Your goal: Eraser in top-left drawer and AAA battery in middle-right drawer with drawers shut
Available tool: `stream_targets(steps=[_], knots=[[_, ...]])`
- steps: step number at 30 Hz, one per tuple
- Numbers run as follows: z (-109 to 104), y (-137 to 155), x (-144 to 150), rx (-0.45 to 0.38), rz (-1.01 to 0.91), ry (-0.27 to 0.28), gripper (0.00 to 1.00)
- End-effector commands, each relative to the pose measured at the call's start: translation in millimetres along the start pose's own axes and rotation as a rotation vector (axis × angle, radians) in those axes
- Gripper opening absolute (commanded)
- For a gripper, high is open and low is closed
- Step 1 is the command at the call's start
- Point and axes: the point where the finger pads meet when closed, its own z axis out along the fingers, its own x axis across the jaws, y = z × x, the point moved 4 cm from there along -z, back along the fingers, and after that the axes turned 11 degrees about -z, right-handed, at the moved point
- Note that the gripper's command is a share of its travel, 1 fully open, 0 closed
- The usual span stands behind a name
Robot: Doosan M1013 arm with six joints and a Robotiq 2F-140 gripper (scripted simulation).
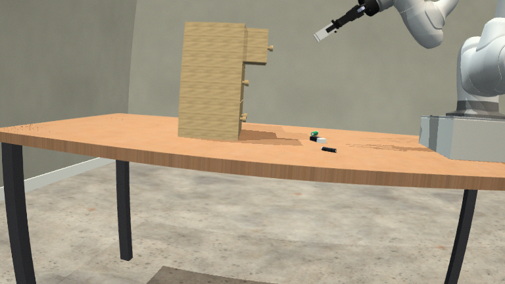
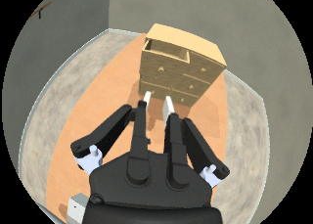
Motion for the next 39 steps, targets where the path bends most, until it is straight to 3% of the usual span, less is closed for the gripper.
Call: stream_targets(steps=[1, 3, 10, 14, 19, 25, 39], knots=[[-8, -12, 3, -0.231, 0.008, -0.048, 0.2], [-15, -14, 3, -0.277, 0.007, -0.058, 0.2], [-31, -17, 4, -0.302, 0.003, -0.078, 0.2], [-42, -22, 6, -0.382, 0.001, -0.111, 0.2], [-53, -28, 7, -0.524, 0.004, -0.141, 0.2], [-61, -37, 8, -0.758, 0.007, -0.153, 0.2], [-71, -42, 9, -0.878, 0.007, -0.176, 0.2]])
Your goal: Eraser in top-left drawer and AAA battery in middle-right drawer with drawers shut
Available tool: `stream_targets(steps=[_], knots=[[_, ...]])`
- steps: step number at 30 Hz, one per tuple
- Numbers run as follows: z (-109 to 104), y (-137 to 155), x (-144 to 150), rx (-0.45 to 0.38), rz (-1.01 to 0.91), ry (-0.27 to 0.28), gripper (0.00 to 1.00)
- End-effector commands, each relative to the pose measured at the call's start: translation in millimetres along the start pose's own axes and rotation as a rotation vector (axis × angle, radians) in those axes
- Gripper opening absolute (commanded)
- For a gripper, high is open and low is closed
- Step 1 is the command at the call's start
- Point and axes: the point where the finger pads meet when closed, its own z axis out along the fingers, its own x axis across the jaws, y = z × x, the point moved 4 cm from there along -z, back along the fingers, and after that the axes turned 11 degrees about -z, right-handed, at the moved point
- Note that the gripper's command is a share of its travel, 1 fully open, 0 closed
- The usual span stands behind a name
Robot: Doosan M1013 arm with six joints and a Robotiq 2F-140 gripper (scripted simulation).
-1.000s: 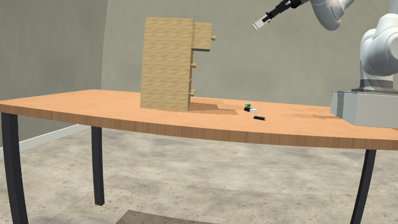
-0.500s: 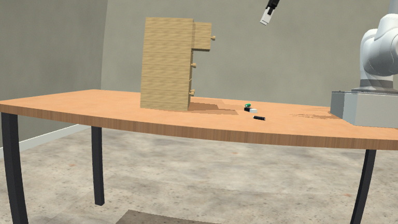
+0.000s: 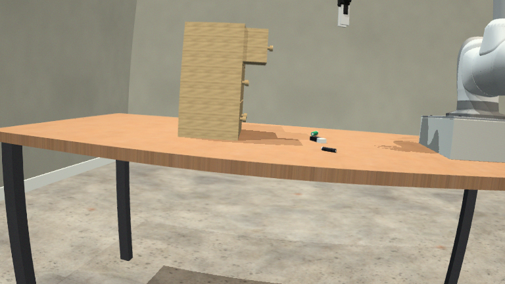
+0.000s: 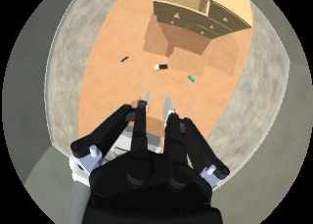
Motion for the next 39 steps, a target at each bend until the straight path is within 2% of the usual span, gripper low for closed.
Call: stream_targets(steps=[1, 39], knots=[[-1.1, 0.5, -0.1, -0.014, 0.0, -0.003, 0.2], [1.7, -0.7, 0.4, -0.027, -0.026, -0.005, 0.2]])
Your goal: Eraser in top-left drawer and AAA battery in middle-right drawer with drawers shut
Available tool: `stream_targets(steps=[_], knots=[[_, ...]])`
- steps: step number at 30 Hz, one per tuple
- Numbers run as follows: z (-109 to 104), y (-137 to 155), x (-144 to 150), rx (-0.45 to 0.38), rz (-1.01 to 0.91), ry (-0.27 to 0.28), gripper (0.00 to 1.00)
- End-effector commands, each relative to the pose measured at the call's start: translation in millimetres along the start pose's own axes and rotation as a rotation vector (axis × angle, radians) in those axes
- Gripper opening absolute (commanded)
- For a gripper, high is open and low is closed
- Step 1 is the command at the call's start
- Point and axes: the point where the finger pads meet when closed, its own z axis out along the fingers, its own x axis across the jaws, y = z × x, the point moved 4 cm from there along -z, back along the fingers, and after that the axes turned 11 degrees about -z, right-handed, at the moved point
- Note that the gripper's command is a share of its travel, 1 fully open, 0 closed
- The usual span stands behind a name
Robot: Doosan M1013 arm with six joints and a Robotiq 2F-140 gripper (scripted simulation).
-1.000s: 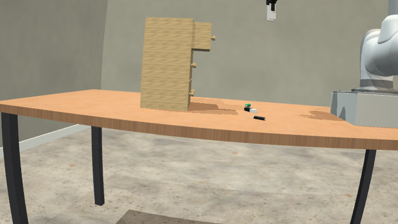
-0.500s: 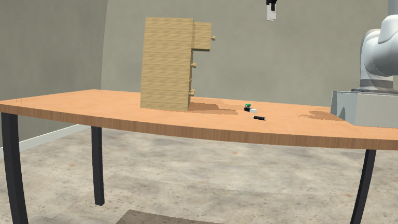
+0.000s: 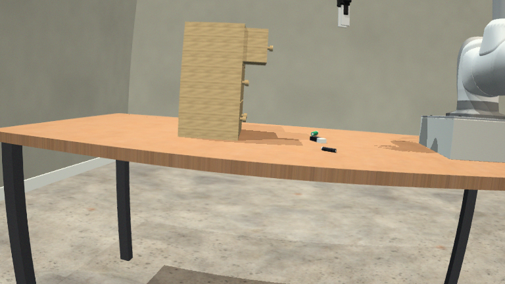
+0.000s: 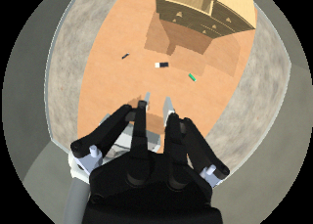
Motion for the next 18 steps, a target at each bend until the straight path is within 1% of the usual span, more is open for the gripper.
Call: stream_targets(steps=[1, 3, 5, 7, 9, 10, 12, 13, 15, 17, 18], knots=[[4, -2, 1, 0.0, -0.025, 0.0, 0.2], [15, -7, 2, 0.0, -0.097, 0.001, 0.2], [32, -14, 5, -0.001, -0.207, 0.001, 0.2], [55, -23, 8, -0.001, -0.354, 0.002, 0.2], [82, -32, 11, -0.002, -0.497, 0.003, 0.2], [82, -32, 11, -0.002, -0.532, 0.003, 0.2], [114, -41, 14, -0.005, -0.672, 0.005, 0.2], [114, -41, 14, -0.003, -0.729, 0.003, 0.2], [147, -49, 16, -0.008, -0.847, 0.007, 0.2], [147, -49, 16, -0.008, -0.847, 0.007, 0.2], [163, -52, 17, -0.006, -1.019, 0.005, 0.2]])
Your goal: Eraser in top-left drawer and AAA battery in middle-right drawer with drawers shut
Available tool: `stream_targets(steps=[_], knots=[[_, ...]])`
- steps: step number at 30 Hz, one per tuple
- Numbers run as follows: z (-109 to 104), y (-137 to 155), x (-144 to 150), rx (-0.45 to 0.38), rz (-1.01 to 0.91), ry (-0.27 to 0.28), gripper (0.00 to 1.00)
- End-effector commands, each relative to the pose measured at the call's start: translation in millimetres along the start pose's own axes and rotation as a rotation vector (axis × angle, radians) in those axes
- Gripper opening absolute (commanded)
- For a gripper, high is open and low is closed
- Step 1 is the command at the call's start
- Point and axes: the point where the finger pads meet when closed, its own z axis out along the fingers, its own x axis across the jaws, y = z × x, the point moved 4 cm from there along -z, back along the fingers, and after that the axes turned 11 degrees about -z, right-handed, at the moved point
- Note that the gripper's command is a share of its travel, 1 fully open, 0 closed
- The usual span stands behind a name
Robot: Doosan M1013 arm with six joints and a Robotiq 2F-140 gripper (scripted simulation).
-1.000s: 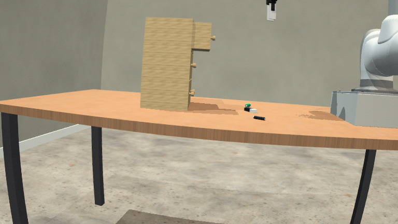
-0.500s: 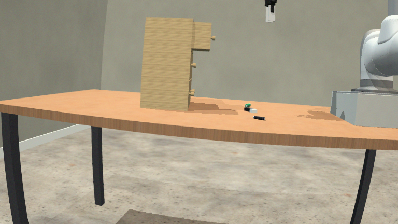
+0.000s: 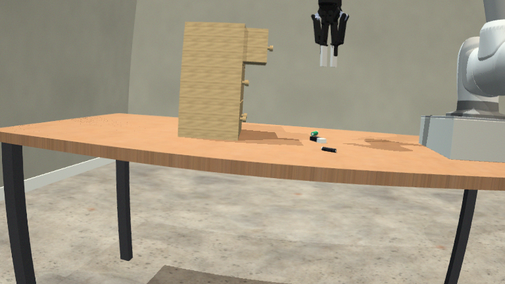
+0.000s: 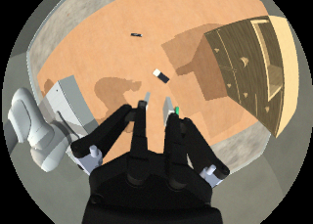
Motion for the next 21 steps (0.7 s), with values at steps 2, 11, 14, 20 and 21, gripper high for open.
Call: stream_targets(steps=[2, 11, 14, 20, 21], knots=[[61, -8, 13, 0.02, -0.318, 0.001, 0.2], [142, -15, 14, 0.016, -0.845, 0.008, 0.2], [156, -15, 14, 0.023, -1.023, 0.01, 0.2], [160, -15, 13, 0.035, -1.131, 0.012, 0.2], [160, -15, 13, 0.035, -1.131, 0.012, 0.23]])
